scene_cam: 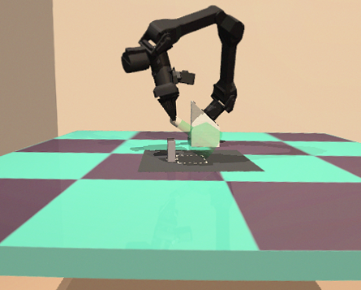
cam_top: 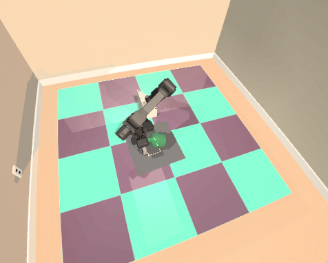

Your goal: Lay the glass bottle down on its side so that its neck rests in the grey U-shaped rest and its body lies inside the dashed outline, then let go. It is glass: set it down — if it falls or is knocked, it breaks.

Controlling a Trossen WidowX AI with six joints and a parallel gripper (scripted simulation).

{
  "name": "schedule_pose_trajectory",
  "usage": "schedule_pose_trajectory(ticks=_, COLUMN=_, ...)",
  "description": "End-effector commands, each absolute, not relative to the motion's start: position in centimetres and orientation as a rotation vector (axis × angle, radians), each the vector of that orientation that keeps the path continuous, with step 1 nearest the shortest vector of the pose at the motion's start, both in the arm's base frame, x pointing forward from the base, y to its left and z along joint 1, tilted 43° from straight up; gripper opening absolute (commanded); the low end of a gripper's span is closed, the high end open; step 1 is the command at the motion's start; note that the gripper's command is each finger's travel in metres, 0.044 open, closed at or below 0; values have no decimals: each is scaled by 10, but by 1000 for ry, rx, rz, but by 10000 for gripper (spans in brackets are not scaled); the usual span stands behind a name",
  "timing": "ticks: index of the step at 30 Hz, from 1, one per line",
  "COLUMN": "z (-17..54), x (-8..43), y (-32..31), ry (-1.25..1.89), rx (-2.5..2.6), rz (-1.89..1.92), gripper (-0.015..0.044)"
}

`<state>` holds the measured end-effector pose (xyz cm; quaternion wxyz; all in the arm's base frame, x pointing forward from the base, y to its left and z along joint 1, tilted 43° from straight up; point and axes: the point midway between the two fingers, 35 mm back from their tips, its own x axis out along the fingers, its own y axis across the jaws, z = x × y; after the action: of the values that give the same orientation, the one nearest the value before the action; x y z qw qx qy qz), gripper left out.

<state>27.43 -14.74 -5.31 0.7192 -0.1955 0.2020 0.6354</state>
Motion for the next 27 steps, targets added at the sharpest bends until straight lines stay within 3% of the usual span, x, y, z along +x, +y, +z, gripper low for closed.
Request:
schedule_pose_trajectory(ticks=1, z=-62, x=276, y=-148, ry=446, rx=-434, rz=1407, gripper=113)
schedule_pose_trajectory(ticks=27, z=-85, x=277, y=-149, ry=447, rx=-442, rz=1400, gripper=113)
